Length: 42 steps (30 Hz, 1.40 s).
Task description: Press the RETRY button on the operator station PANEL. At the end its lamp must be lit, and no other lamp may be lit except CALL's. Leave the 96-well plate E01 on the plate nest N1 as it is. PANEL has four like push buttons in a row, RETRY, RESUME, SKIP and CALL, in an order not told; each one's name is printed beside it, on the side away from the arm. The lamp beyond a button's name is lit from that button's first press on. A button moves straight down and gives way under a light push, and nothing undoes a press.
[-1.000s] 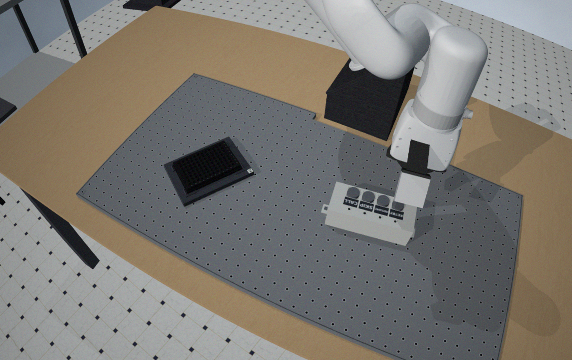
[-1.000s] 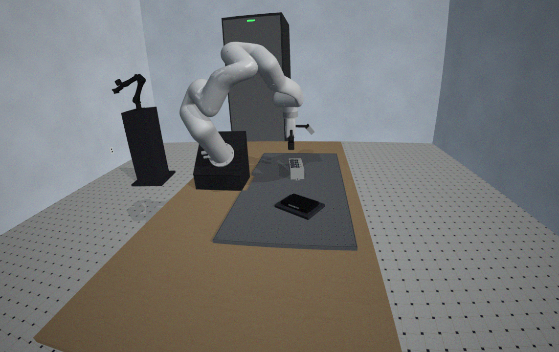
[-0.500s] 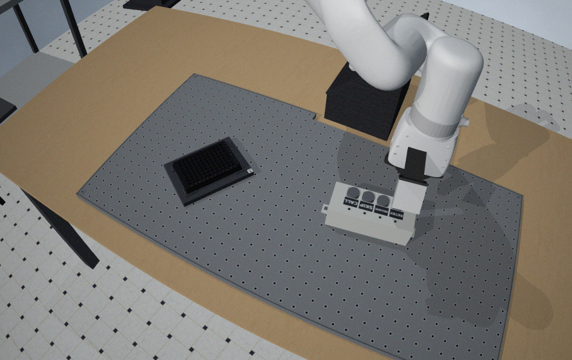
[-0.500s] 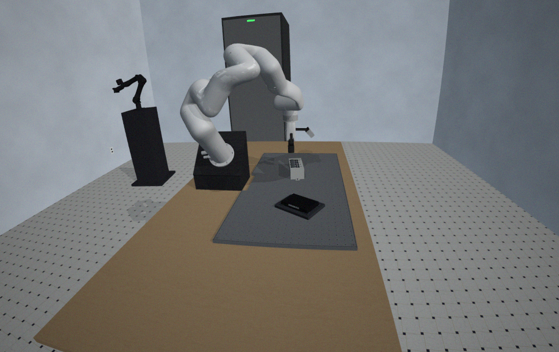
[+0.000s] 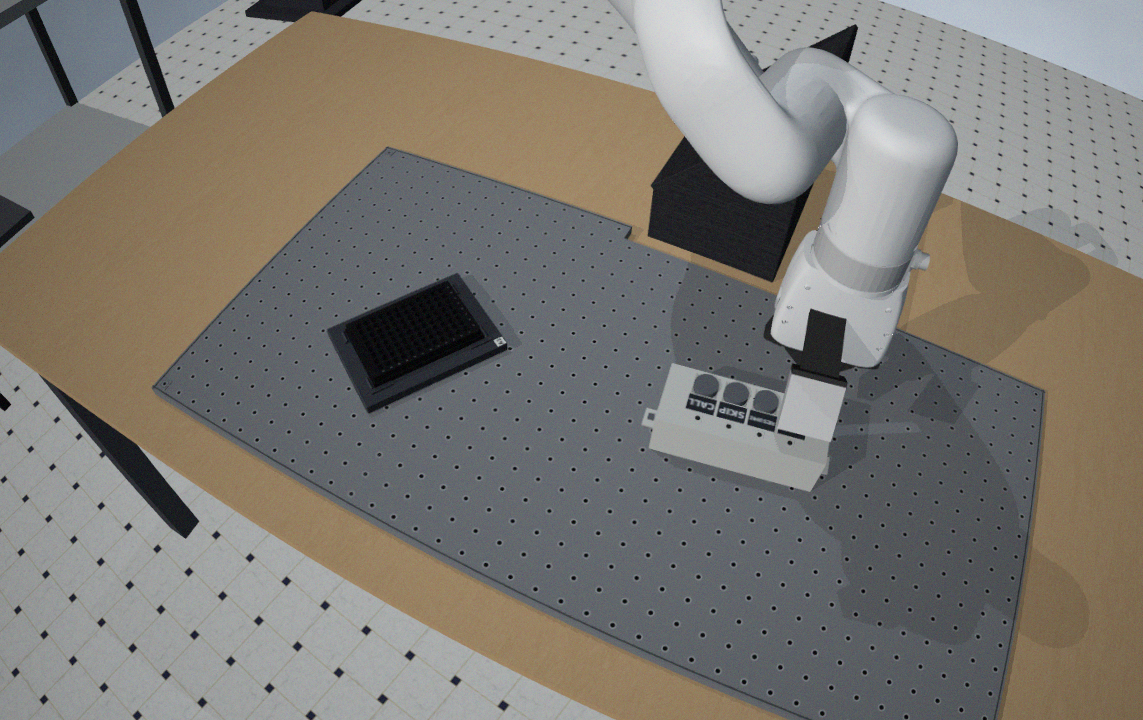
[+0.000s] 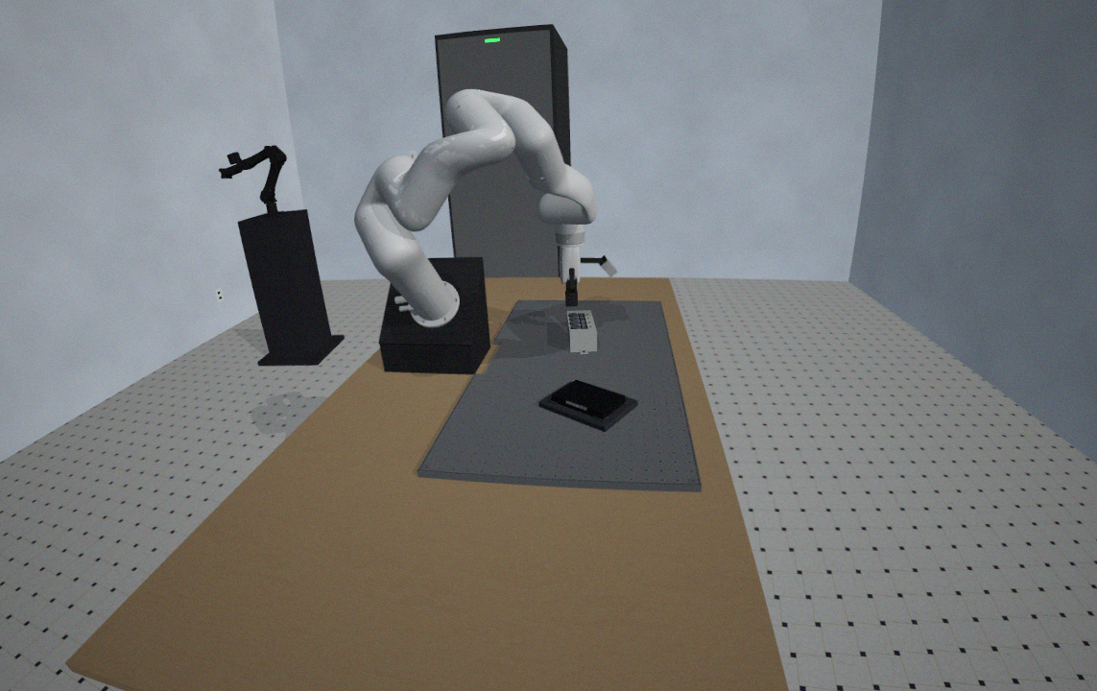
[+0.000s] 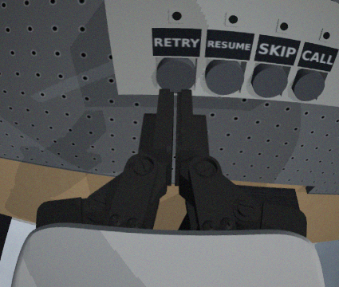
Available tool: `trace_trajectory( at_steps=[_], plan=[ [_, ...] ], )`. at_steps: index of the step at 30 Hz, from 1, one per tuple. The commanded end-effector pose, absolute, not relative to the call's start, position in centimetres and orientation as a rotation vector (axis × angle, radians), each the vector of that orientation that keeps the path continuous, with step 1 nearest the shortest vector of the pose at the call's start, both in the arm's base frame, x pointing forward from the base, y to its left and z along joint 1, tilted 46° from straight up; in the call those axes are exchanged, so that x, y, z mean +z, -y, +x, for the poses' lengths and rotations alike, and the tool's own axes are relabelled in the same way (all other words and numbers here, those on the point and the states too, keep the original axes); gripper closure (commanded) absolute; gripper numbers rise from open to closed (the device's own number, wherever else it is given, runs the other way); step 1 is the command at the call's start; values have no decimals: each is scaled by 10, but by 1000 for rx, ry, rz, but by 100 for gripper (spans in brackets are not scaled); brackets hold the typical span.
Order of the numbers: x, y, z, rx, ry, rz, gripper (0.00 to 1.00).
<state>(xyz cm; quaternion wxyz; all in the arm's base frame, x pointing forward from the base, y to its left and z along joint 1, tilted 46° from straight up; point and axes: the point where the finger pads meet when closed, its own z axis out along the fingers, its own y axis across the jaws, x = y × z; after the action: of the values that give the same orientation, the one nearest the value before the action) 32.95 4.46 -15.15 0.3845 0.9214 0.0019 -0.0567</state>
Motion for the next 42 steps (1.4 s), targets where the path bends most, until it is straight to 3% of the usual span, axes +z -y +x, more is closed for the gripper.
trace_trajectory(
  at_steps=[1,42],
  plan=[
    [-152,-45,331,-140,-5,2350,100],
    [-165,-32,329,-140,-5,2350,100]
  ],
)
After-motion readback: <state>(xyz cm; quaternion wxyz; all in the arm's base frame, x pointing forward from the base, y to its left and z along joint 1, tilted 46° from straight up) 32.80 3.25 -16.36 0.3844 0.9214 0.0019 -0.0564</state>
